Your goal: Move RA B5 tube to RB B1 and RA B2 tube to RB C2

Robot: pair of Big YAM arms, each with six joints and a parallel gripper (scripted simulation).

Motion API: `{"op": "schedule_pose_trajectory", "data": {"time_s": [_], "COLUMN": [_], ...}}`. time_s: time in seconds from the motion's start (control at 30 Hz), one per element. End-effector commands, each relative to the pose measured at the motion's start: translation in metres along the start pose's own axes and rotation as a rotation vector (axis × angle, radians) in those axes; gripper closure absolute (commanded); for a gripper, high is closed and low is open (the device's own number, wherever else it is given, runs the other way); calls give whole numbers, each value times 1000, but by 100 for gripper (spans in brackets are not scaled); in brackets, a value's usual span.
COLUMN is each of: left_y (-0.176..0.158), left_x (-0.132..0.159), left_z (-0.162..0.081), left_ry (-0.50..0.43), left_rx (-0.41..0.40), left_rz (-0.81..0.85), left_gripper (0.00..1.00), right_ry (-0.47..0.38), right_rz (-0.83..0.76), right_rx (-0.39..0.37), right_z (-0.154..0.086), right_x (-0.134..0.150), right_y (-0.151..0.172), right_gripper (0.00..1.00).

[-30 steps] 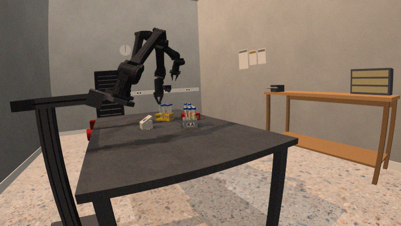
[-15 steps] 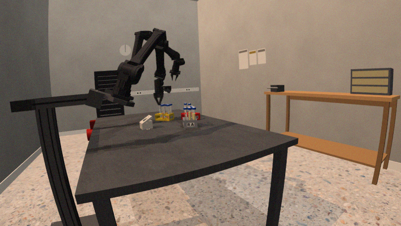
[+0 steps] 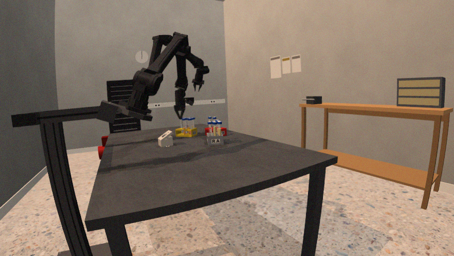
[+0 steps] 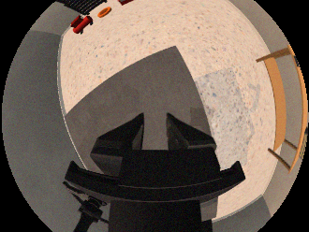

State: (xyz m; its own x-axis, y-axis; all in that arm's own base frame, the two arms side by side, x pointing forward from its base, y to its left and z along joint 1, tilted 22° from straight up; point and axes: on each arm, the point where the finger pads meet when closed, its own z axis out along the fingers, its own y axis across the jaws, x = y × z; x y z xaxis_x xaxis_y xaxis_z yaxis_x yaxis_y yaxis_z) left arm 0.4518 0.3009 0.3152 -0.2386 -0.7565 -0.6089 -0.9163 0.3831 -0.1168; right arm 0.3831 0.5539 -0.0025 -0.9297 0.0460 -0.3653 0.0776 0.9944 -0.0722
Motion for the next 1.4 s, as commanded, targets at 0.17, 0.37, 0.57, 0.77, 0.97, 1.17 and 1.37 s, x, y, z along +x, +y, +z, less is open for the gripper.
{"op": "schedule_pose_trajectory", "data": {"time_s": [0.17, 0.37, 0.57, 0.77, 0.97, 1.17, 1.37], "left_y": [-5, -5, -5, -5, -5, -5, -5], "left_x": [-15, -15, -15, -15, -15, -15, -15], "left_z": [-13, -13, -13, -13, -13, -13, -13], "left_ry": [-31, -31, -31, -31, -31, -31, -31], "left_rx": [21, 21, 21, 21, 21, 21, 21], "left_rz": [-13, -13, -13, -13, -13, -13, -13], "left_gripper": [70, 70, 70, 70, 70, 70, 70], "right_ry": [-26, -27, -32, -29, -22, -21, -18], "right_rz": [23, 25, 29, 27, 21, 20, 17], "right_rx": [-54, -57, -66, -61, -47, -45, -38], "right_z": [-8, -10, -16, -15, -15, -12, -7], "right_x": [-22, -23, -26, -23, -17, -15, -12], "right_y": [20, 20, 20, 15, 3, 2, 1], "right_gripper": [100, 100, 100, 100, 100, 100, 100]}}
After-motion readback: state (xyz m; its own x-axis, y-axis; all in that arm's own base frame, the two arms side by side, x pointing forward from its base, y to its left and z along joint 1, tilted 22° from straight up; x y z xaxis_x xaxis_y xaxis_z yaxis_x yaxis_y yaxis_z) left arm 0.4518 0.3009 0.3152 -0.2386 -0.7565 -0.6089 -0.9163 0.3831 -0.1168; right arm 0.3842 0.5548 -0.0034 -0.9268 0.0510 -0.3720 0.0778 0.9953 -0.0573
